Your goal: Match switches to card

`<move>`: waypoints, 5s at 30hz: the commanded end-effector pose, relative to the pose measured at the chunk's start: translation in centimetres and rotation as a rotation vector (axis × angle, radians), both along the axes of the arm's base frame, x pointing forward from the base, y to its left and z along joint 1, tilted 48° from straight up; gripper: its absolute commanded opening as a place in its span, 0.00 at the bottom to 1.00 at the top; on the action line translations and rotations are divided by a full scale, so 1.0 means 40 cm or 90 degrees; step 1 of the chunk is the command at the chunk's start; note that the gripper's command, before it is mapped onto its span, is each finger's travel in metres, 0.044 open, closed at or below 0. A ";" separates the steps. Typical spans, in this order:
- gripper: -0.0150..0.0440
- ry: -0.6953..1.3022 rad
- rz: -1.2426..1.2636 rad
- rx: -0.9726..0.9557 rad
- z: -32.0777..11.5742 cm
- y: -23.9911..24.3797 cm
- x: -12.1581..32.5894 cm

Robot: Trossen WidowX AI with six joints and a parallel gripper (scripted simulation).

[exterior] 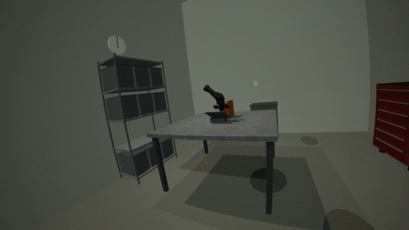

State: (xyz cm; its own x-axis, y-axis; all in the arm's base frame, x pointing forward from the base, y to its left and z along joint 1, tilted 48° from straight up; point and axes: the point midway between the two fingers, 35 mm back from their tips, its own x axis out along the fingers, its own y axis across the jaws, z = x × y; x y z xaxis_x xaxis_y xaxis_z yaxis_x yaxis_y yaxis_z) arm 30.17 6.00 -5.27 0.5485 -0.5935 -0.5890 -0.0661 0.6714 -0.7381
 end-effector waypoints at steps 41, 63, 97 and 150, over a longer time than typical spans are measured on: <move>0.25 0.006 0.000 0.001 0.138 -0.102 -0.116; 0.25 0.003 0.002 -0.001 0.095 -0.149 -0.078; 0.25 0.003 0.002 -0.001 0.092 -0.153 -0.075; 0.25 0.014 -0.010 0.001 0.125 0.069 -0.110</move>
